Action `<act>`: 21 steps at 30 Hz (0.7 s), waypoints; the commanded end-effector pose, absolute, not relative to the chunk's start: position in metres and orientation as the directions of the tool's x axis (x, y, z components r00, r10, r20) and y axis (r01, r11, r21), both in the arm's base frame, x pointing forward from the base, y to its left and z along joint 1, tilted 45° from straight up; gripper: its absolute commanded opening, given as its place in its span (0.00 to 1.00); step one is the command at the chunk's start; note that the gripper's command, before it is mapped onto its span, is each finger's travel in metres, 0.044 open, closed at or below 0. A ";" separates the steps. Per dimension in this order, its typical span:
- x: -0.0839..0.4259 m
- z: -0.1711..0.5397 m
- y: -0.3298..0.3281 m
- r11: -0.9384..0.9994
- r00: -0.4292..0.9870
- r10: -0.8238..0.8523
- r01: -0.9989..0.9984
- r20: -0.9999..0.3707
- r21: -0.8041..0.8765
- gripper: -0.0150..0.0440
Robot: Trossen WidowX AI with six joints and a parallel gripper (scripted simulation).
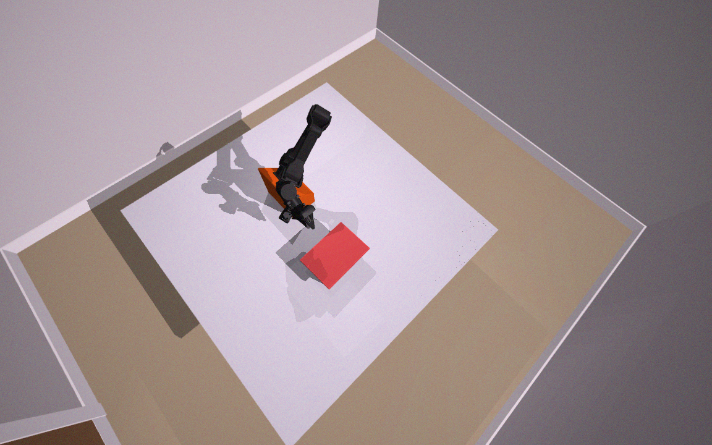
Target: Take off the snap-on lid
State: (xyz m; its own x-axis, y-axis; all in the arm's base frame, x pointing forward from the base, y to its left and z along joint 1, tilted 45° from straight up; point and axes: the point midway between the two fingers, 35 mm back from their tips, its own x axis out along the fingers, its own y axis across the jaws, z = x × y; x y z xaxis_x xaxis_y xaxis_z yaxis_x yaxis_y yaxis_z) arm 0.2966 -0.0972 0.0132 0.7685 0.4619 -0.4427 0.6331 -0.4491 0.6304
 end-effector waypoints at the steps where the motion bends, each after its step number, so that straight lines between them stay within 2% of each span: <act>1: 0.285 0.003 -0.072 -0.457 0.726 0.539 0.678 -0.427 0.575 0.65; 8: 0.287 0.004 -0.076 -0.458 0.733 0.525 0.672 -0.433 0.582 0.65; 21: 0.282 -0.032 -0.037 -0.459 0.726 0.540 0.678 -0.425 0.575 0.65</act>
